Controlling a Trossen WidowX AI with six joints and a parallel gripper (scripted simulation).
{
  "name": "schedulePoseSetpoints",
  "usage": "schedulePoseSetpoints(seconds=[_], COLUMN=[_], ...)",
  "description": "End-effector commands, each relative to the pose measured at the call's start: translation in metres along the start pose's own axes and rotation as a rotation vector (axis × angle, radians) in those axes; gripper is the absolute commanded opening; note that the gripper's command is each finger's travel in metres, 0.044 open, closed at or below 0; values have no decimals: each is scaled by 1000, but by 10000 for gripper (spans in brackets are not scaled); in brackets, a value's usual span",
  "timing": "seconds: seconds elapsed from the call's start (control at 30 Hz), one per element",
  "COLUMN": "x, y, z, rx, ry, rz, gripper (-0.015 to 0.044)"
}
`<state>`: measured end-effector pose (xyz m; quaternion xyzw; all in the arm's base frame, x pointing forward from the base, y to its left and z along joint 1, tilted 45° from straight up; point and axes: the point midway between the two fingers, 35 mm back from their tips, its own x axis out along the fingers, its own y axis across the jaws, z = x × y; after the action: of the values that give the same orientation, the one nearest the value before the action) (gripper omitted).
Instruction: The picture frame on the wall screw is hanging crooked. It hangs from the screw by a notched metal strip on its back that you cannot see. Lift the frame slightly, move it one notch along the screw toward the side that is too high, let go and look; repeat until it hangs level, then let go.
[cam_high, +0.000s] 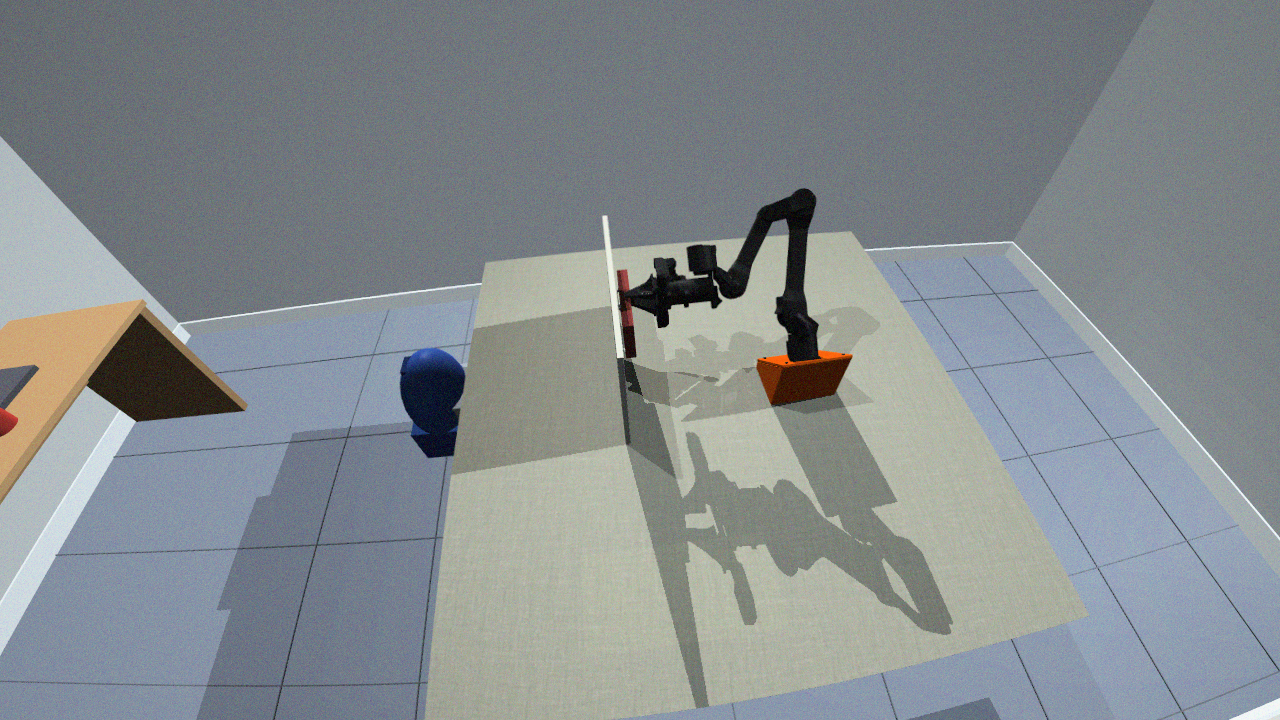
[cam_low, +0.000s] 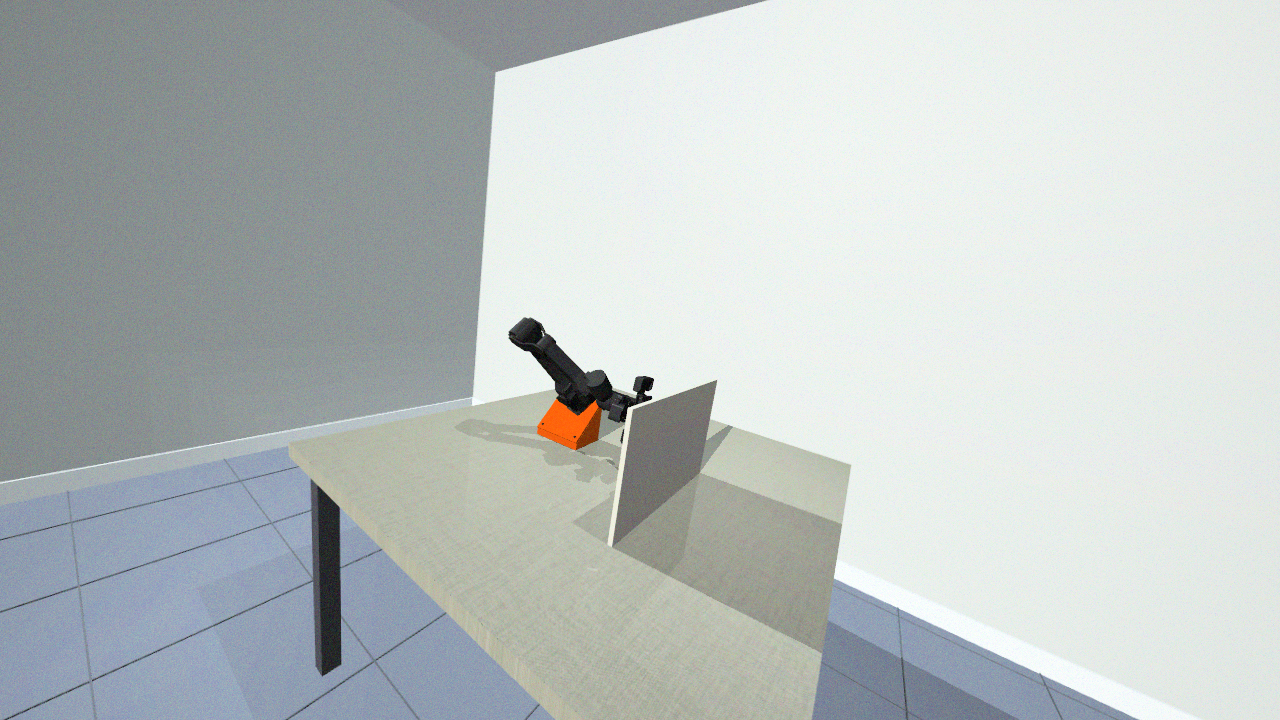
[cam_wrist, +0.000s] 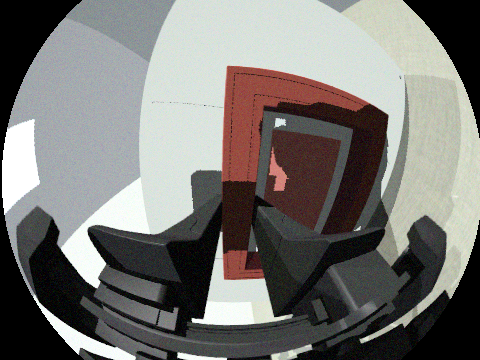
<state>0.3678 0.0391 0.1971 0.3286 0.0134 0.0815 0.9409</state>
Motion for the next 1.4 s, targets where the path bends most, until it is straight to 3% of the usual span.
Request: schedulePoseSetpoints(seconds=[0.0, 1.37], x=[0, 0], y=[3, -4], z=[-1, 0], rx=[-1, 125], ry=[6, 6], rz=[18, 10], gripper=[0, 0])
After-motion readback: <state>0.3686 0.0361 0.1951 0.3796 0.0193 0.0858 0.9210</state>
